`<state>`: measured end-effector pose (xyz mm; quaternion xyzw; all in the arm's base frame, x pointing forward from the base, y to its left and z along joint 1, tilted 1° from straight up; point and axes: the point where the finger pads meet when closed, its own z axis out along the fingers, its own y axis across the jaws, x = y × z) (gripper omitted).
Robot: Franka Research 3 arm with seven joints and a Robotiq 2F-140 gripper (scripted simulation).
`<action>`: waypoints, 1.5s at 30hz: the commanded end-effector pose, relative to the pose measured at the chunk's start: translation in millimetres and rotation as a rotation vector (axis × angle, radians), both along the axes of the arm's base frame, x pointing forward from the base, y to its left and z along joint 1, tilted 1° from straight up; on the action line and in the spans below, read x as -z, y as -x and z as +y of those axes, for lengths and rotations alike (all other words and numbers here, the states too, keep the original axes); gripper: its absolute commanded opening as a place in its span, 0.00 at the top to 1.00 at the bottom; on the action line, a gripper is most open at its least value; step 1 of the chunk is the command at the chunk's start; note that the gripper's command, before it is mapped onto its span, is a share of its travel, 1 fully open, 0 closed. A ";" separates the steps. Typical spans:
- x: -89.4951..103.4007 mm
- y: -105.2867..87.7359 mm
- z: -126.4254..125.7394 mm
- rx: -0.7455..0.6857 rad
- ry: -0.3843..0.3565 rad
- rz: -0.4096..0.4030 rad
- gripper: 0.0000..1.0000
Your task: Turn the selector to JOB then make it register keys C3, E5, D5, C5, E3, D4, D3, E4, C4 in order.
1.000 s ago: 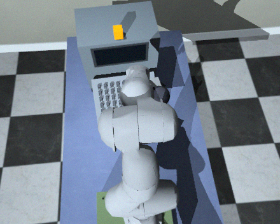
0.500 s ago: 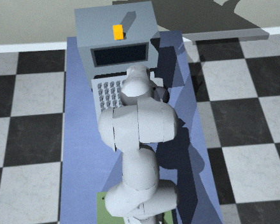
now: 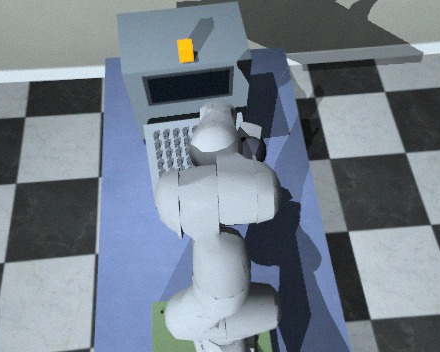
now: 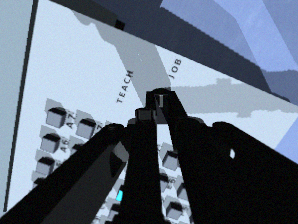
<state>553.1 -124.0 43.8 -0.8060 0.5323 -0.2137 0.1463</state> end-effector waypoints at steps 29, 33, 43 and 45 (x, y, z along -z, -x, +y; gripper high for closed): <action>-0.6 -1.4 -0.8 0.387 -0.226 0.053 0.90; -0.6 -1.4 -0.8 0.390 -0.228 0.053 0.90; -0.6 -1.4 -0.8 0.391 -0.228 0.053 0.90; -0.6 -1.4 -0.8 0.391 -0.228 0.053 0.90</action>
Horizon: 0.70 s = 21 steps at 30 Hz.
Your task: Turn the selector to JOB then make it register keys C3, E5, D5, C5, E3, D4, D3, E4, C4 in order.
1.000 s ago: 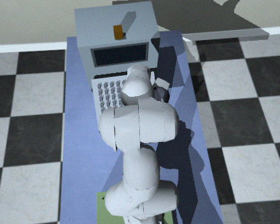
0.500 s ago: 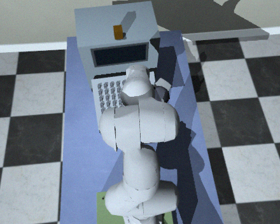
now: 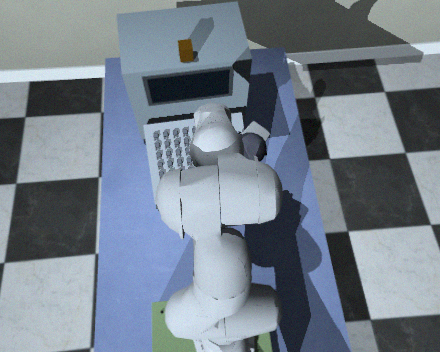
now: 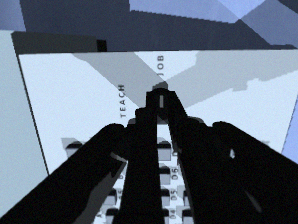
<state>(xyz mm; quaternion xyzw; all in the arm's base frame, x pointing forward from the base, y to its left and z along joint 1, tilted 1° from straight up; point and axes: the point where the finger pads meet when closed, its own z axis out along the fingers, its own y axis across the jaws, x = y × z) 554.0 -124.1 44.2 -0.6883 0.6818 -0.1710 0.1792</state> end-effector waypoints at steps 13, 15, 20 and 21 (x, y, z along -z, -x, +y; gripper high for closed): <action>-0.2 -0.5 -0.8 0.047 -0.034 0.025 0.90; -0.2 -0.5 -0.8 0.047 -0.034 0.025 0.90; -0.2 -0.5 -0.8 0.047 -0.034 0.025 0.90; -0.2 -0.5 -0.8 0.047 -0.034 0.025 0.90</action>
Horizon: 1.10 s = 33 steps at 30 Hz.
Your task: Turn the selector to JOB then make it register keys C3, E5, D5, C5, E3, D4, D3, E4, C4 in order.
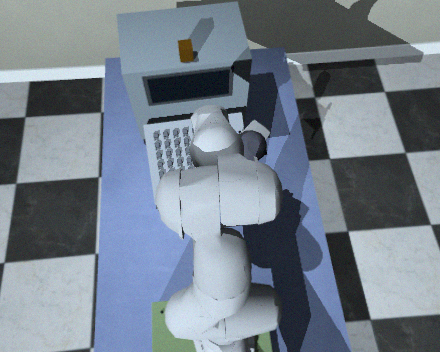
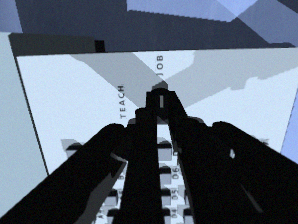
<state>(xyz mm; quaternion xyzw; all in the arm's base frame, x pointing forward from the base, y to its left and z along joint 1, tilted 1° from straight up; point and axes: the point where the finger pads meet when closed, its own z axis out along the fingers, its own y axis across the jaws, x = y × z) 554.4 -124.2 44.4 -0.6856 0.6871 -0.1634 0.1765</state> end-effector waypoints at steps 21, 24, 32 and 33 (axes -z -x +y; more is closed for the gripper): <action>-0.1 -0.1 -0.7 0.038 -0.024 0.009 0.60; -0.1 -0.1 -0.7 0.038 -0.024 0.009 0.60; -0.1 -0.1 -0.7 0.038 -0.024 0.009 0.60; -0.1 -0.1 -0.7 0.038 -0.024 0.009 0.60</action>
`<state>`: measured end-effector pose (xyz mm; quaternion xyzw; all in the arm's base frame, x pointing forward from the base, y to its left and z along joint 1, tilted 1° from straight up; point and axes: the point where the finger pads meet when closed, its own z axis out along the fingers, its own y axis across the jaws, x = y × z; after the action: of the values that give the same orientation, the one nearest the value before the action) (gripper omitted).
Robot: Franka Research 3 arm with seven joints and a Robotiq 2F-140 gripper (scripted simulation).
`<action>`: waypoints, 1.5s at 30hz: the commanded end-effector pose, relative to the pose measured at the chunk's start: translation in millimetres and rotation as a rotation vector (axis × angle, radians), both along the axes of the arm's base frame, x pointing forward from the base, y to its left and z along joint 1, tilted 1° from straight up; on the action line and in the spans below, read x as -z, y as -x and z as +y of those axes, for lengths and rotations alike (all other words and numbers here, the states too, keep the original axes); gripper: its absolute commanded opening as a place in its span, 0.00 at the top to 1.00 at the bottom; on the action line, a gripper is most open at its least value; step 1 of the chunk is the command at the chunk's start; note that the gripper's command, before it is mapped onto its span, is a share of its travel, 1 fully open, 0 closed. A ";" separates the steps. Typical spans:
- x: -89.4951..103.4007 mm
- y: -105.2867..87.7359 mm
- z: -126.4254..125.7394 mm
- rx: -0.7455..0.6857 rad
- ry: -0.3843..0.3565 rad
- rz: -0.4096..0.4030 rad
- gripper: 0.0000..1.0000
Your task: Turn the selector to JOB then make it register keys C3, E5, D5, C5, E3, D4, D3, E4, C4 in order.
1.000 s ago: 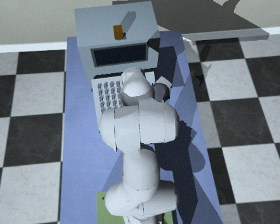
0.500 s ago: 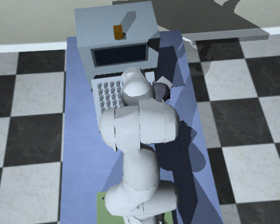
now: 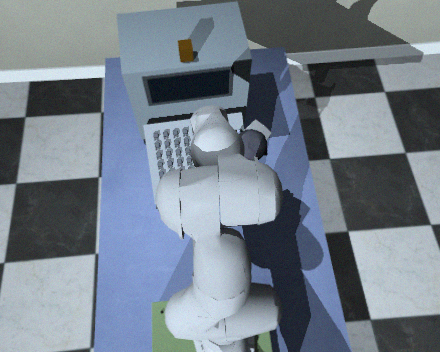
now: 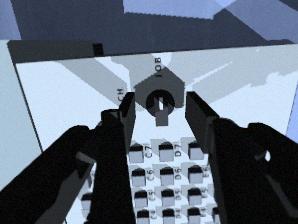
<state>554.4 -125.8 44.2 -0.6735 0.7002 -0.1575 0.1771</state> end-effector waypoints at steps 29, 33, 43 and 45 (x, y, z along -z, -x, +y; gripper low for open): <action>-28.2 14.3 0.3 0.006 -0.007 0.001 0.60; -36.8 18.8 0.1 0.006 -0.007 0.001 0.60; -45.9 23.5 -0.1 0.006 -0.007 0.001 0.60; -46.4 23.8 -0.1 0.006 -0.007 0.001 0.60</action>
<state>531.0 -127.8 89.2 -0.6844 0.6869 -0.1660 0.1798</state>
